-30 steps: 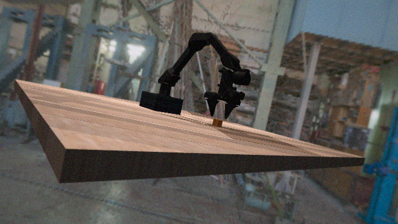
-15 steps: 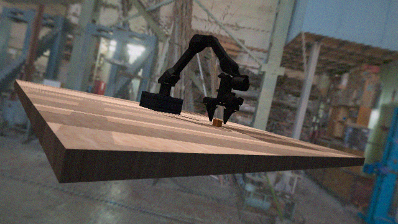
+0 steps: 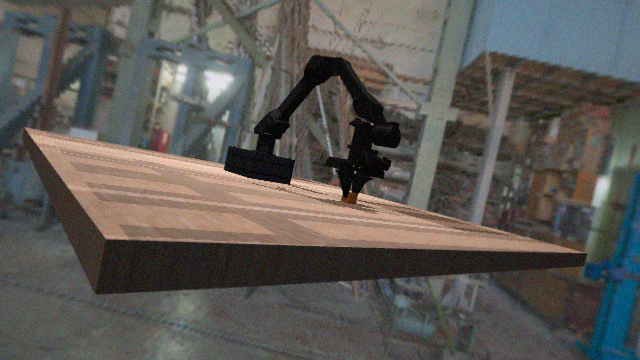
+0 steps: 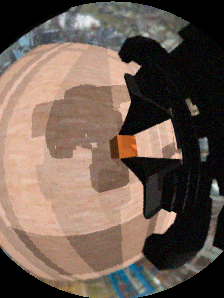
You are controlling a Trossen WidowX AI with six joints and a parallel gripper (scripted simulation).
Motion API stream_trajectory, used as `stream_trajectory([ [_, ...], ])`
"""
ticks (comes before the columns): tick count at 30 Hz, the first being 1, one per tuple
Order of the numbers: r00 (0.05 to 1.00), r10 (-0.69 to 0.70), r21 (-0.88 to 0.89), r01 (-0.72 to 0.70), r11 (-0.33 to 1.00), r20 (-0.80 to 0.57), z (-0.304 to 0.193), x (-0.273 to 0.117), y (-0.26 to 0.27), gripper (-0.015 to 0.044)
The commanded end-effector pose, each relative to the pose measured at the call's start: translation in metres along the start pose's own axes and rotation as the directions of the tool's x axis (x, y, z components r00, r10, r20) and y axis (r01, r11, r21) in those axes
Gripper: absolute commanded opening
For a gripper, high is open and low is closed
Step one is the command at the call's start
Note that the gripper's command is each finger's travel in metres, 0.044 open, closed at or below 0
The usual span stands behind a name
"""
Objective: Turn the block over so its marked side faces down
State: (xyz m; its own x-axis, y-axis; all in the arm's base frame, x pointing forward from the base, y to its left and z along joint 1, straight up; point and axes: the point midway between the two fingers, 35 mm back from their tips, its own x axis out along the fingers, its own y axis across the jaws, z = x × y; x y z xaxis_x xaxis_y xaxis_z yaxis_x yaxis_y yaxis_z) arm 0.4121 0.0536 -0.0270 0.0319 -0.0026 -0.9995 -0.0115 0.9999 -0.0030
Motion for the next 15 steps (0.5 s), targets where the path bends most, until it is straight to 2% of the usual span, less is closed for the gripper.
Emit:
stream_trajectory([
  [1, 1.0, 0.004, -0.004, -0.004, 1.0, -0.001, 0.0, 0.001, 0.0, 0.0092],
  [11, 1.0, 0.004, -0.004, -0.004, 1.0, -0.001, 0.0, 0.001, 0.0, 0.0025],
  [12, 1.0, 0.004, -0.004, -0.004, 1.0, -0.001, 0.0, -0.001, 0.0, 0.0],
  [15, 1.0, 0.004, -0.004, -0.004, 1.0, 0.0, 0.0, -0.018, 0.0, 0.0],
])
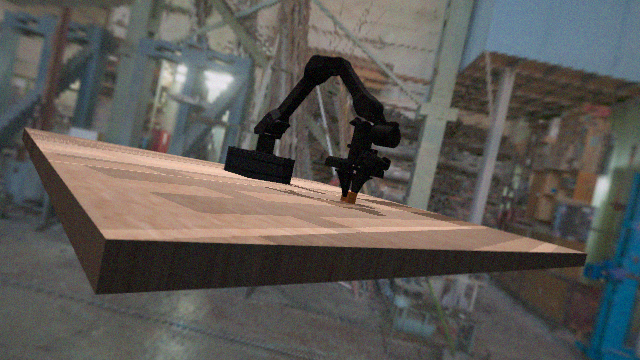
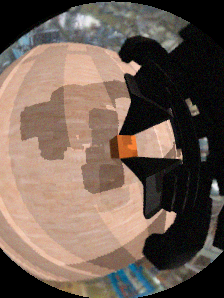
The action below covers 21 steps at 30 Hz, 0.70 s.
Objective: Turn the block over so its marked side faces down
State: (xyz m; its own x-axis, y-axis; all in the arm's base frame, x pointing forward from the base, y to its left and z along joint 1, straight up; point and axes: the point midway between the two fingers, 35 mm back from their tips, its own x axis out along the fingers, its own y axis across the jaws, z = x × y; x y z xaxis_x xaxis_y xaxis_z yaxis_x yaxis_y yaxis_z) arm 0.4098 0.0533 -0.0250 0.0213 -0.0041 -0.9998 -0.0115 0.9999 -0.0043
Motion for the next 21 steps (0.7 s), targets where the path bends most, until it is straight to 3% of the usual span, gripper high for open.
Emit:
stream_trajectory([
  [1, 1.0, 0.005, -0.004, -0.005, 1.0, 0.01, 0.002, -0.023, 0.001, 0.0],
  [8, 1.0, 0.005, -0.004, -0.005, 1.0, 0.02, 0.002, -0.027, 0.001, 0.0],
  [21, 0.979, 0.004, -0.008, -0.002, 1.0, 0.204, 0.006, -0.017, 0.002, 0.0],
])
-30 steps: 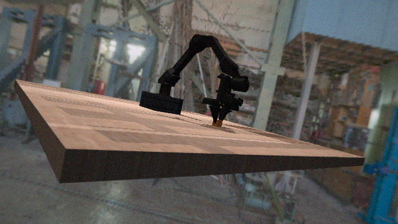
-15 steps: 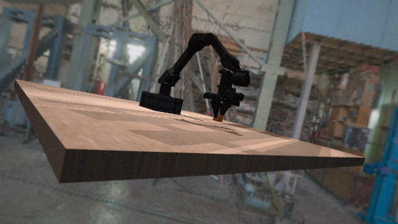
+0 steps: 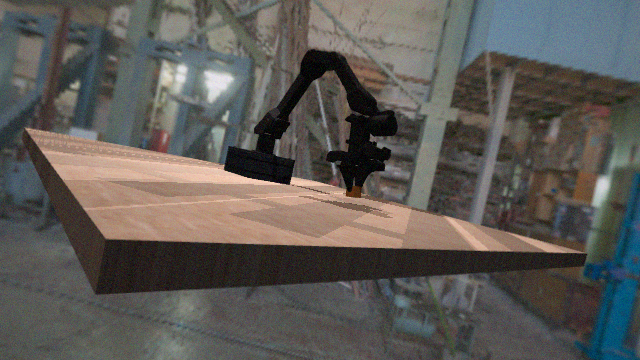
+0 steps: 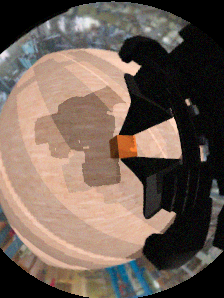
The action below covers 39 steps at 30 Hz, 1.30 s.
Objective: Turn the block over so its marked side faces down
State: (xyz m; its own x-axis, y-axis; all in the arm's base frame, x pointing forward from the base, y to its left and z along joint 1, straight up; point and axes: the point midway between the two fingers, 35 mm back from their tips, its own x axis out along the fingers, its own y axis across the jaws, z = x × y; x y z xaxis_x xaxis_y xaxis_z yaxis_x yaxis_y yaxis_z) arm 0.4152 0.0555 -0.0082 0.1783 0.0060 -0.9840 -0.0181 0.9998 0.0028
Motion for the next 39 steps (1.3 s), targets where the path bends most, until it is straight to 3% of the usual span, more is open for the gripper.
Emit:
stream_trajectory([
  [1, 0.998, -0.005, -0.002, 0.005, 1.0, 0.061, 0.0, 0.0, -0.001, 0.0],
  [21, 0.94, -0.003, 0.002, 0.003, 1.0, 0.342, -0.008, -0.001, -0.001, 0.0],
  [27, 0.931, -0.003, 0.002, 0.003, 1.0, 0.364, -0.009, -0.001, -0.001, 0.0],
  [39, 0.855, -0.002, -0.006, 0.006, 1.0, 0.519, -0.003, 0.023, 0.001, 0.0],
])
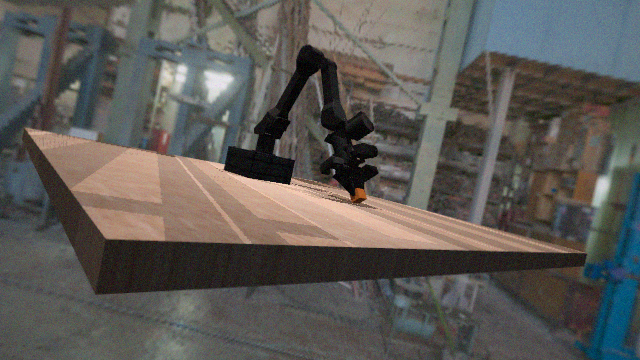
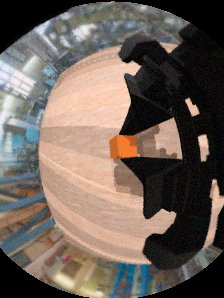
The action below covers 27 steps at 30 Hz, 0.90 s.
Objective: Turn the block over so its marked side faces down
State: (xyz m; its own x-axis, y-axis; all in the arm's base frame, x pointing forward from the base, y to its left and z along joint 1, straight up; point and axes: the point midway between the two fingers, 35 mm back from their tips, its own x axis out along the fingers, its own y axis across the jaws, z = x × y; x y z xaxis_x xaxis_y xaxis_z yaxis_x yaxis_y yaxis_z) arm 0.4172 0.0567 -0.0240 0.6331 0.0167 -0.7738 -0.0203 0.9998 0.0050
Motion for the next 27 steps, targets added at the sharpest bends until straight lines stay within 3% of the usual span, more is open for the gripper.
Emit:
stream_trajectory([
  [1, 0.999, -0.005, -0.009, 0.005, 1.0, 0.054, -0.005, 0.006, 0.0, 0.0],
  [21, 0.936, -0.006, 0.0, 0.007, 1.0, 0.352, -0.018, 0.005, -0.002, 0.0],
  [27, 0.924, -0.007, 0.001, 0.007, 1.0, 0.383, -0.018, 0.002, -0.003, 0.0],
])
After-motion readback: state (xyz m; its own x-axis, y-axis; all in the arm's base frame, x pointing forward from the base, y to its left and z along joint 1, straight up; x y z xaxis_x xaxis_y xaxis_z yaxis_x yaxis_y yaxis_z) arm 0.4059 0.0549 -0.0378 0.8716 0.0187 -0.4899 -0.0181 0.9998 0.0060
